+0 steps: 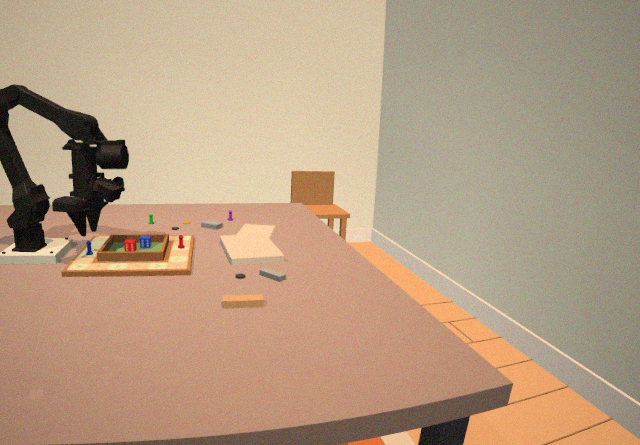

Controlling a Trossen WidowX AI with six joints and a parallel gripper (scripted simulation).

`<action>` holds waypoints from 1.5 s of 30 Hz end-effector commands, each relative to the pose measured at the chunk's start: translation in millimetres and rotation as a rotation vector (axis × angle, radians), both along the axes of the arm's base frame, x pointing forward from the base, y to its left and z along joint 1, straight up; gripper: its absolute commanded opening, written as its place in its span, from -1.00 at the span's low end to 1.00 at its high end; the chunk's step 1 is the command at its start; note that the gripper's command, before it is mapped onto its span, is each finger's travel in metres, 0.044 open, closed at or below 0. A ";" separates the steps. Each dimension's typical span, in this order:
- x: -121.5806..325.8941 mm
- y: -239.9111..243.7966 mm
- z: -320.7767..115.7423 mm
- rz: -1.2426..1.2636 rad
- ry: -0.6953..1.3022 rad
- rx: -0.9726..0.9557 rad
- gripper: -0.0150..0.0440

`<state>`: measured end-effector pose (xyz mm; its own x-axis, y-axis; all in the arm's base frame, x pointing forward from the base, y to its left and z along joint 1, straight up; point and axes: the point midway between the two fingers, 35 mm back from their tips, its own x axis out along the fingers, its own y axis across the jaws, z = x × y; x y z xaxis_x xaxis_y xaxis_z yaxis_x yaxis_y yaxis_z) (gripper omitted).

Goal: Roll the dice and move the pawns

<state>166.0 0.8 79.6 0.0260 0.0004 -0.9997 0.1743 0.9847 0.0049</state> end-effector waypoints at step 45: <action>3.2 0.5 -24.5 -0.004 0.007 0.002 -0.49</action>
